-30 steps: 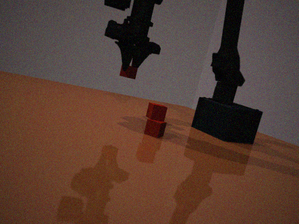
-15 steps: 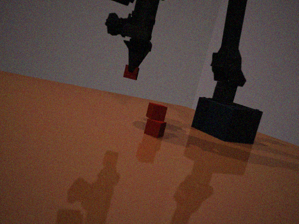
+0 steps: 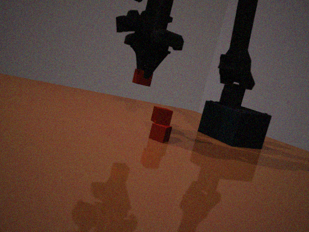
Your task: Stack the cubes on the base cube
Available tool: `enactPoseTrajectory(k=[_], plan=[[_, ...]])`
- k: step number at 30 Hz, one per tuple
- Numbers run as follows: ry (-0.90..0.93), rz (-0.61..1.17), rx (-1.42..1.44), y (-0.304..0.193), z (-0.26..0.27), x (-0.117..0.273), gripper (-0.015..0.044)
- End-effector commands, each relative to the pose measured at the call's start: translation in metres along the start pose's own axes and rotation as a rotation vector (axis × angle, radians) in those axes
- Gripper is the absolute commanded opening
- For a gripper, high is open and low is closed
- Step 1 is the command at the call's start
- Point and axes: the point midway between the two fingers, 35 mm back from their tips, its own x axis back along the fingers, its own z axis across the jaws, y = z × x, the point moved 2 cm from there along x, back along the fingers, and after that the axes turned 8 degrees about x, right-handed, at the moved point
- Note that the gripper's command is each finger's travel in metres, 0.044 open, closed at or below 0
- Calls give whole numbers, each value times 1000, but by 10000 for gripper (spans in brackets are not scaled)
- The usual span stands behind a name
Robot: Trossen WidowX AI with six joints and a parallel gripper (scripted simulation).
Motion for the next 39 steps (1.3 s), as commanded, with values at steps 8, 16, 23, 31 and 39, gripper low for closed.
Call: enactPoseTrajectory(k=[8, 16, 23, 31, 39], plan=[[-2, -3, 407, 3, 35, -2, 105], [1, -5, 703, 3, 60, -3, 105], [3, -8, 961, 2, 82, -4, 105], [6, -13, 1256, -2, 108, -6, 105], [7, -15, 1385, -4, 118, -6, 105]])
